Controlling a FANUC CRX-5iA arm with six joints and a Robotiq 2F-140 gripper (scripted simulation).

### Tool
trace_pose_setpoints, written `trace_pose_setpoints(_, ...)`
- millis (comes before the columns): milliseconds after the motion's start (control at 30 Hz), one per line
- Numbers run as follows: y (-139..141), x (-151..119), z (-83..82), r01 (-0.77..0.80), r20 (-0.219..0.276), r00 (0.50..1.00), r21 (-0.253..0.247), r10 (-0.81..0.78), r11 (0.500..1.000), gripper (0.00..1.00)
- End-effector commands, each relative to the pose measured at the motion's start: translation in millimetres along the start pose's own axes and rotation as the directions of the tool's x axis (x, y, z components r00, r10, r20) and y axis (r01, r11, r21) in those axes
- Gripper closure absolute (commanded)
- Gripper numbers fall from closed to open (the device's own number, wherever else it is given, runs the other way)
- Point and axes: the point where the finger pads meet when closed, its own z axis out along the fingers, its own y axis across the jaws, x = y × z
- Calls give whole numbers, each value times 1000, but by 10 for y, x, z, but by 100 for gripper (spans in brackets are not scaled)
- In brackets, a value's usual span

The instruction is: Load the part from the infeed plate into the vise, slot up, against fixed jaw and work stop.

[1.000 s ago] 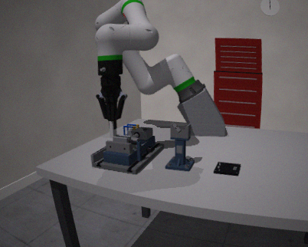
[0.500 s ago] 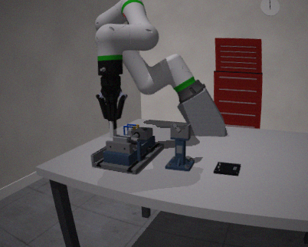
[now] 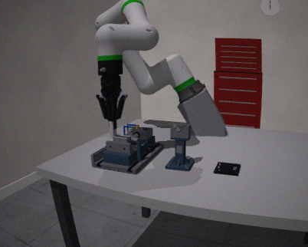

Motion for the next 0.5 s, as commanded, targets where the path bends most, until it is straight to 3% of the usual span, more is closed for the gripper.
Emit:
trace_pose_setpoints(0, 23, -1, 2, 1, 1, 1000, -4, -1, 1000, 100)
trace_pose_setpoints(467, -94, -1, 3, 1, 1, 1000, -4, -1, 1000, 100)
